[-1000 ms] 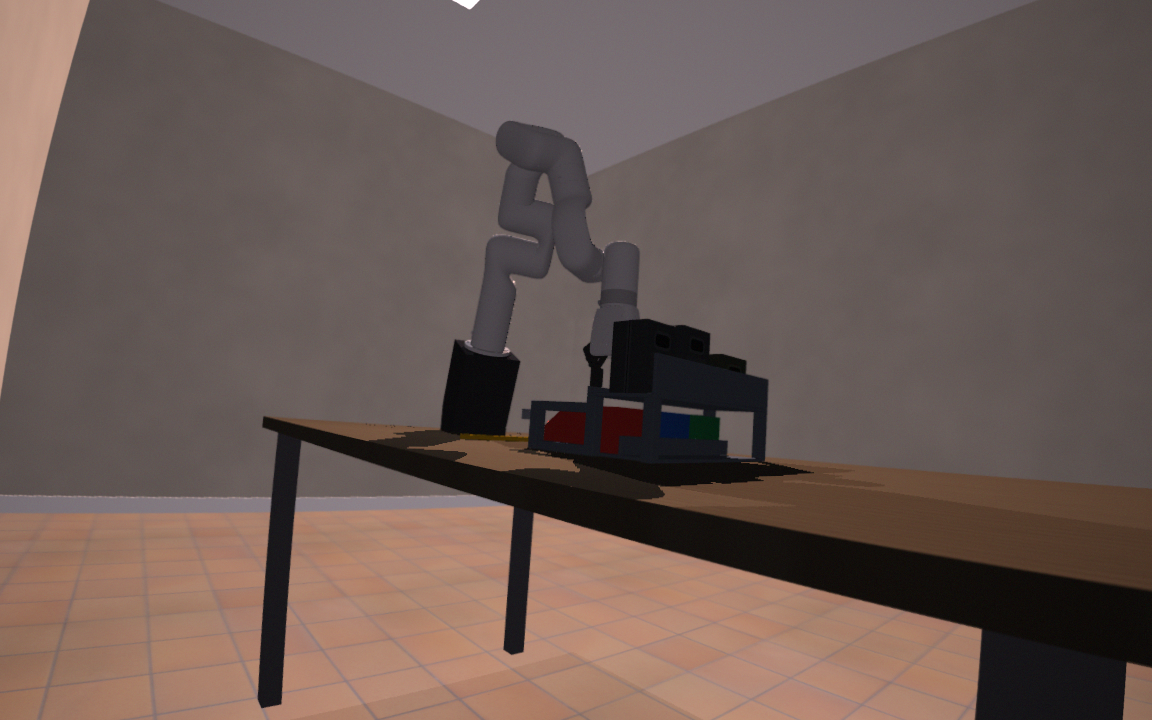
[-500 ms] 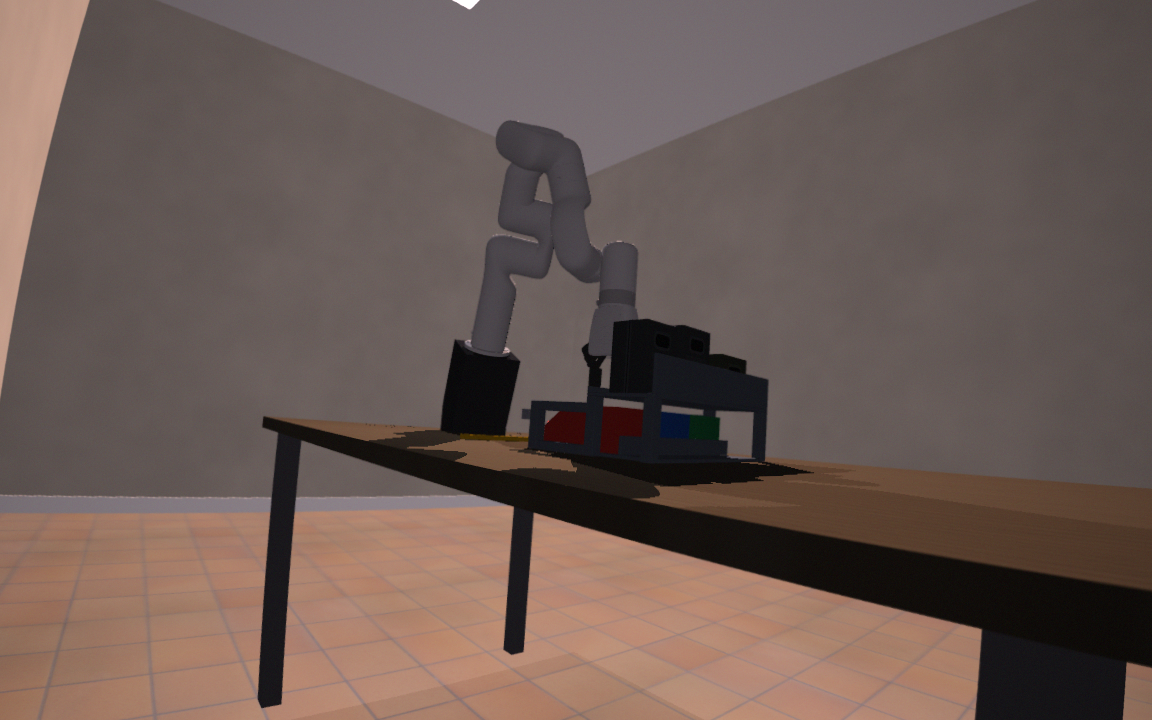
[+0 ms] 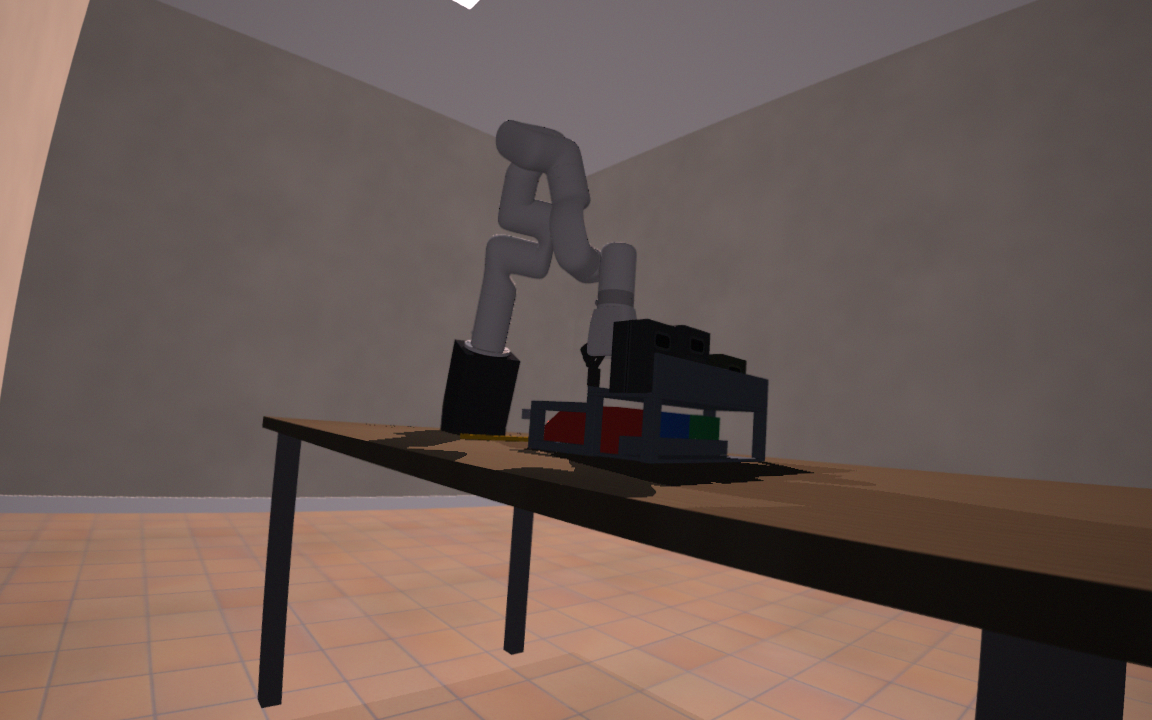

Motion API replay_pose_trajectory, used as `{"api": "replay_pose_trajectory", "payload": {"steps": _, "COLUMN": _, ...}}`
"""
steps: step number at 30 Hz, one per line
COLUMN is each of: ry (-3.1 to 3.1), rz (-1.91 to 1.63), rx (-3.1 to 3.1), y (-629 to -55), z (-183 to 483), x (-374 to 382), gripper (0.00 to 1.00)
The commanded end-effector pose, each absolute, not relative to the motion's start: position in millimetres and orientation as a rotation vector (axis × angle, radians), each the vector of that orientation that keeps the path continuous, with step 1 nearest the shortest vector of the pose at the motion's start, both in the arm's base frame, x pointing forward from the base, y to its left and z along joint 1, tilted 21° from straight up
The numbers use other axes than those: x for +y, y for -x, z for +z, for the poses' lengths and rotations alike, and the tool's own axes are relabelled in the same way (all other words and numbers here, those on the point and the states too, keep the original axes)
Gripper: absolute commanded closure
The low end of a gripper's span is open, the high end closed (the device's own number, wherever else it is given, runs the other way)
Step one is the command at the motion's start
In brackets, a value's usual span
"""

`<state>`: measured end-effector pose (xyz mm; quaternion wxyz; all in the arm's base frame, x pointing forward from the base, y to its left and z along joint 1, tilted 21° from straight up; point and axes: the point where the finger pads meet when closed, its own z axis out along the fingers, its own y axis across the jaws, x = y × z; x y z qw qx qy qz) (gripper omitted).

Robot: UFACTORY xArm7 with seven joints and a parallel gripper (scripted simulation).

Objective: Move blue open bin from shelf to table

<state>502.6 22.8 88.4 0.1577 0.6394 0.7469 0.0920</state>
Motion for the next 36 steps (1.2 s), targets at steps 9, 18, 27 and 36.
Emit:
{"api": "replay_pose_trajectory", "payload": {"steps": 9, "ry": -1.827, "rz": 0.266, "rx": 2.135, "y": -501, "z": 89, "x": 23, "gripper": 0.00}}
{"api": "replay_pose_trajectory", "payload": {"steps": 18, "ry": -1.827, "rz": 0.266, "rx": 2.135, "y": -501, "z": 89, "x": 23, "gripper": 0.00}}
{"api": "replay_pose_trajectory", "payload": {"steps": 27, "ry": -1.827, "rz": 0.266, "rx": 2.135, "y": -501, "z": 89, "x": 23, "gripper": 0.00}}
{"api": "replay_pose_trajectory", "payload": {"steps": 36, "ry": -1.827, "rz": 0.266, "rx": 2.135, "y": -509, "z": 66, "x": 21, "gripper": 0.00}}
